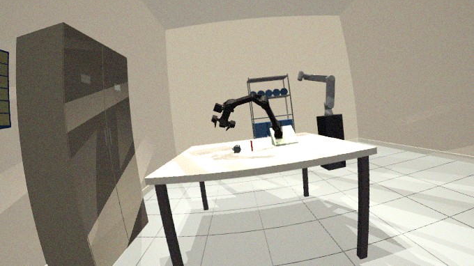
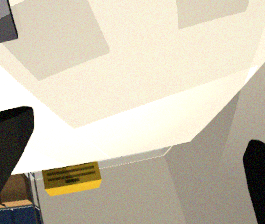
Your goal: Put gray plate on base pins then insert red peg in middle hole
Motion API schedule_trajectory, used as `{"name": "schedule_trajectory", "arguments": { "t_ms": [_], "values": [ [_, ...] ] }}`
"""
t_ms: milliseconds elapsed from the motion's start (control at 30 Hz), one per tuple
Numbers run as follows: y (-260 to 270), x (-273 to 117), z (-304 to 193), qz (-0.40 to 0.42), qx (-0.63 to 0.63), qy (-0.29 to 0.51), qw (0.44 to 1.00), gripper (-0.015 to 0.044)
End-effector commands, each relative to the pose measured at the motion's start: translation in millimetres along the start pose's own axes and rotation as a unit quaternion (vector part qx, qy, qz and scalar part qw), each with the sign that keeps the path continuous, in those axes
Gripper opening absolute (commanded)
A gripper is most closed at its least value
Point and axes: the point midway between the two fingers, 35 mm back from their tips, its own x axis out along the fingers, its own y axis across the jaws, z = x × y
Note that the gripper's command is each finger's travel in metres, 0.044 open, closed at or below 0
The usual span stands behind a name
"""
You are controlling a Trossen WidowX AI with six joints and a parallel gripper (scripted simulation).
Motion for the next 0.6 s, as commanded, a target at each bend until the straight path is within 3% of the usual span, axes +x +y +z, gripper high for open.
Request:
{"name": "schedule_trajectory", "arguments": {
  "t_ms": [0, 167, 567],
  "values": [
    [69, -29, 43, 0.165, 0.014, -0.193, 0.967, 0.044],
    [92, -58, 64, 0.231, 0.055, -0.294, 0.926, 0.044],
    [97, -58, 61, 0.234, 0.058, -0.298, 0.924, 0.044]
  ]
}}
